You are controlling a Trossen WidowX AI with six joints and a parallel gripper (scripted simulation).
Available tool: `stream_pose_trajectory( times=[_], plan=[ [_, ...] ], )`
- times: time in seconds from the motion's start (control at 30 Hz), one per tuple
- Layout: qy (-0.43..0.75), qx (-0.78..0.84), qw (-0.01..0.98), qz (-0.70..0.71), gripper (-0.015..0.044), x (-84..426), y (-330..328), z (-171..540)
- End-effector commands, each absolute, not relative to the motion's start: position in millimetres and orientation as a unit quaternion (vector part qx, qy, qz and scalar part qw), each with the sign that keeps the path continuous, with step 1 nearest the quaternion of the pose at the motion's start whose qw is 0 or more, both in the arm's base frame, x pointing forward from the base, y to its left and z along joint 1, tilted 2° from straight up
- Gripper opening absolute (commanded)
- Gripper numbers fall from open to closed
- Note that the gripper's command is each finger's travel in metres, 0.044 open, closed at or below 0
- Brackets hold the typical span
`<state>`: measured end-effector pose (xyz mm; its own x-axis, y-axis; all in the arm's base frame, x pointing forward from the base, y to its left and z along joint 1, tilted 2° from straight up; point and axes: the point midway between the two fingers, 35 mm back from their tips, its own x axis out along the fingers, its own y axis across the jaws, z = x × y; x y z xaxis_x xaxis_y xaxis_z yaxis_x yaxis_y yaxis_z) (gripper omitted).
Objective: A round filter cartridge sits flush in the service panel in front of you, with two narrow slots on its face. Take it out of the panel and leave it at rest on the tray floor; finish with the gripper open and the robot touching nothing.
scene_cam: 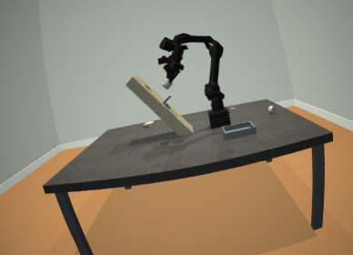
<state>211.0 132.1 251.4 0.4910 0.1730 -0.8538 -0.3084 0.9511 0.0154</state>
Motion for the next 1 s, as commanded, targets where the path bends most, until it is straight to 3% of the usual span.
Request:
stream_pose_trajectory(
  times=[0.0,0.97],
  plan=[
    [0.475,-0.089,0.857,0.180,0.0000,201.6,145.4,250.9],
    [0.403,-0.253,0.750,0.459,0.0000,105.2,231.2,221.8]
  ],
)
